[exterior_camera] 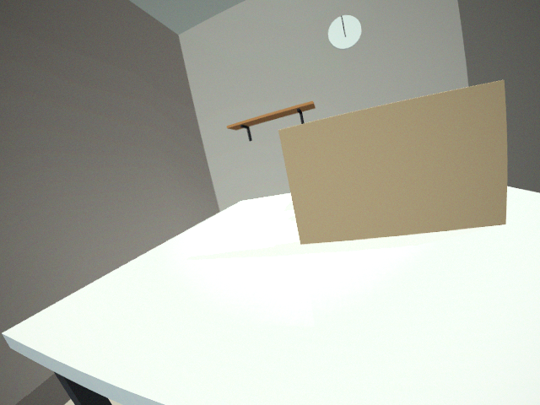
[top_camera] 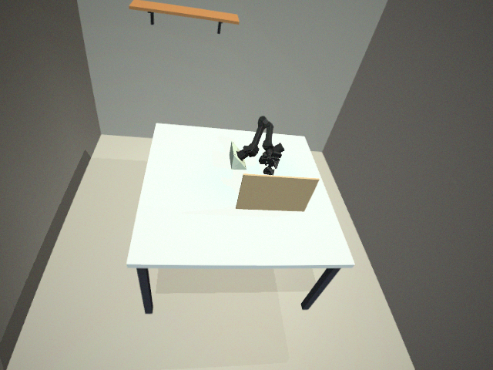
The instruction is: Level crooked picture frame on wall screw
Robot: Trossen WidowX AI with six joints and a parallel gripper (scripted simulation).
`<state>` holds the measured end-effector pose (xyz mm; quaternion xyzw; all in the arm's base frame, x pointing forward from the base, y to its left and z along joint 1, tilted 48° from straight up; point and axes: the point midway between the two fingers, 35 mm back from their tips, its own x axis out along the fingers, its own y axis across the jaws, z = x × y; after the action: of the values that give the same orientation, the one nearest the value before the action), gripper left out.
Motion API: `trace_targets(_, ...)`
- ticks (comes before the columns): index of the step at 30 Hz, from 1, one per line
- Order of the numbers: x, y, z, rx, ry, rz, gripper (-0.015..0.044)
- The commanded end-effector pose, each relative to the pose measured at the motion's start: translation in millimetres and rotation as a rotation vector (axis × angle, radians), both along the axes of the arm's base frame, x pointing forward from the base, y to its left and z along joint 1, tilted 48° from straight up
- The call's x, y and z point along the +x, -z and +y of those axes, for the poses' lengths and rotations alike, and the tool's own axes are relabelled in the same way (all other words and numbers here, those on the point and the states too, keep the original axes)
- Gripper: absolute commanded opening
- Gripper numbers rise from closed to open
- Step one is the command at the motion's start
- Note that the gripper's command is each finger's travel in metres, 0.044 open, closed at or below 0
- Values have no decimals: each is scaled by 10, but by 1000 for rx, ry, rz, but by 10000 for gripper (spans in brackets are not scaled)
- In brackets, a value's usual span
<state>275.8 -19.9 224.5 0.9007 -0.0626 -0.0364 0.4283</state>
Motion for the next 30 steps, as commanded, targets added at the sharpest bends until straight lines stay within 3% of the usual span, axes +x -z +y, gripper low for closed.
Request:
trace_targets(1, 160, -25, -17, 5, 1, 2, 260)
trace_targets(10, 735, 25, -109, 4, 1, -1, 260)
trace_targets(30, 746, 29, -111, 4, 1, -1, 260)
